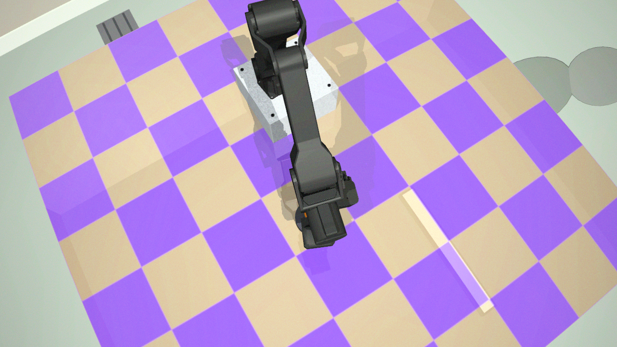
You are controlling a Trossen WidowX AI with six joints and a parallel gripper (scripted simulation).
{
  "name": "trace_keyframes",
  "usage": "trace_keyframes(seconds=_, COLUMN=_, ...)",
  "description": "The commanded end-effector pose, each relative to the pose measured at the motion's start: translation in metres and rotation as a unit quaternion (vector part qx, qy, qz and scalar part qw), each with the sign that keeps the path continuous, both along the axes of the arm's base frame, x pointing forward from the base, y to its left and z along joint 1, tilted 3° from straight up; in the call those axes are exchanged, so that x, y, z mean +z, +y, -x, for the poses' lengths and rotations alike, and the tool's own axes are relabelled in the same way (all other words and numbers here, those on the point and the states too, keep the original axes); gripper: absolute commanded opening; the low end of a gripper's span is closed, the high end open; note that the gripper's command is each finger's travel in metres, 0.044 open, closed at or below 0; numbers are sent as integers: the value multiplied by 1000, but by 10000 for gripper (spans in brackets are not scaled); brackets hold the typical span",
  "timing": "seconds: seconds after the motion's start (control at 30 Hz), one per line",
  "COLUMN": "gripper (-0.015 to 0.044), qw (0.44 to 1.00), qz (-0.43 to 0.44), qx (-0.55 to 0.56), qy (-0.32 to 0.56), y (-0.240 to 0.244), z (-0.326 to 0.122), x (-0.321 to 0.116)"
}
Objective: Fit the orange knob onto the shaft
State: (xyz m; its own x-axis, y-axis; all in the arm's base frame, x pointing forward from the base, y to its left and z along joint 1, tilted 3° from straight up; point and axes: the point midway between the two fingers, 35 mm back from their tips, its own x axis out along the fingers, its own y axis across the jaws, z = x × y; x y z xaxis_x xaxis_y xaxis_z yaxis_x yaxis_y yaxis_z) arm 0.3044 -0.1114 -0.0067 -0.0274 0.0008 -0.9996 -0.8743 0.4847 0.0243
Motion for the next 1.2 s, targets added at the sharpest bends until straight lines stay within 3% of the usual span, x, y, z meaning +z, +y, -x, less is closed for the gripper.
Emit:
trace_keyframes(seconds=0.0, gripper=0, qw=1000, qz=2, qx=2, qy=0, y=-1, z=0, x=-1)
trace_keyframes(seconds=0.53, gripper=0, qw=1000, qz=2, qx=2, qy=0, y=0, z=0, x=4)
trace_keyframes(seconds=0.77, gripper=0, qw=995, qz=-1, qx=101, qy=0, y=-1, z=-1, x=3)
trace_keyframes(seconds=1.17, gripper=0, qw=994, qz=-1, qx=106, qy=0, y=-1, z=0, x=0)
